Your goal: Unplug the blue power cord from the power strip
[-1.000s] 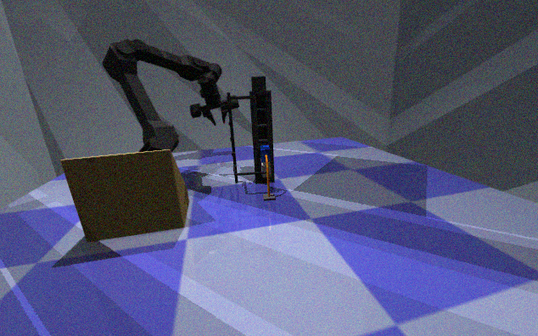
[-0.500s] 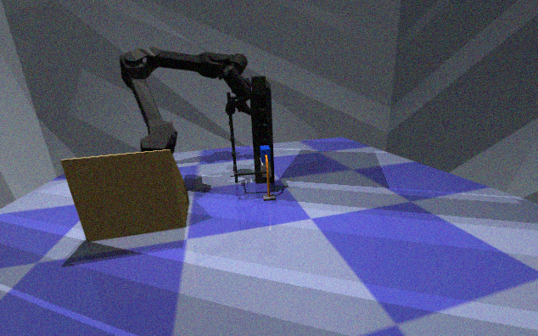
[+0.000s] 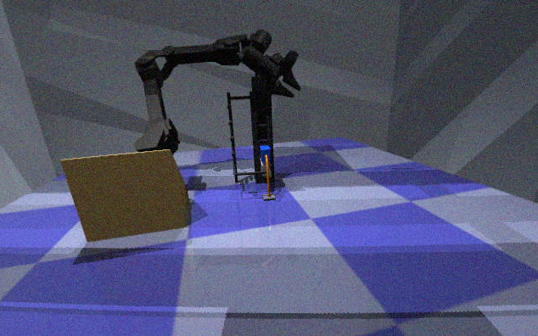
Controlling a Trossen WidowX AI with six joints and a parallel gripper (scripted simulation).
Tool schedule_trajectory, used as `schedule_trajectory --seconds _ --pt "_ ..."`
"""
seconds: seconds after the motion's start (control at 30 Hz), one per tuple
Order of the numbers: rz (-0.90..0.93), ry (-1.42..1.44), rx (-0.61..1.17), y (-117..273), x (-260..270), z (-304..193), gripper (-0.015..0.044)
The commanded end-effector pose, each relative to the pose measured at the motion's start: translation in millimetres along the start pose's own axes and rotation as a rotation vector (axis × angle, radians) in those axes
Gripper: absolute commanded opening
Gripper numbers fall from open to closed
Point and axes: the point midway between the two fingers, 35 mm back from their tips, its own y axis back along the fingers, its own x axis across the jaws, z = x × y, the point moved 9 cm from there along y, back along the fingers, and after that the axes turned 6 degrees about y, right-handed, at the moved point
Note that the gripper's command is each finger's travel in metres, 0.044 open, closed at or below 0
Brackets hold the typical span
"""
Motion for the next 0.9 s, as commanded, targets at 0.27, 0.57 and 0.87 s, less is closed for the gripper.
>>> schedule_trajectory --seconds 0.27,0.57,0.87 --pt "-0.136 -0.388 0.151 -9.8 -66.3 -51.9 0.0160" --pt "-0.162 -0.950 0.415 -22.2 -89.6 -128.1 0.0160" --pt "-0.268 -1.932 0.927 -23.4 -75.2 -219.1 0.0160"
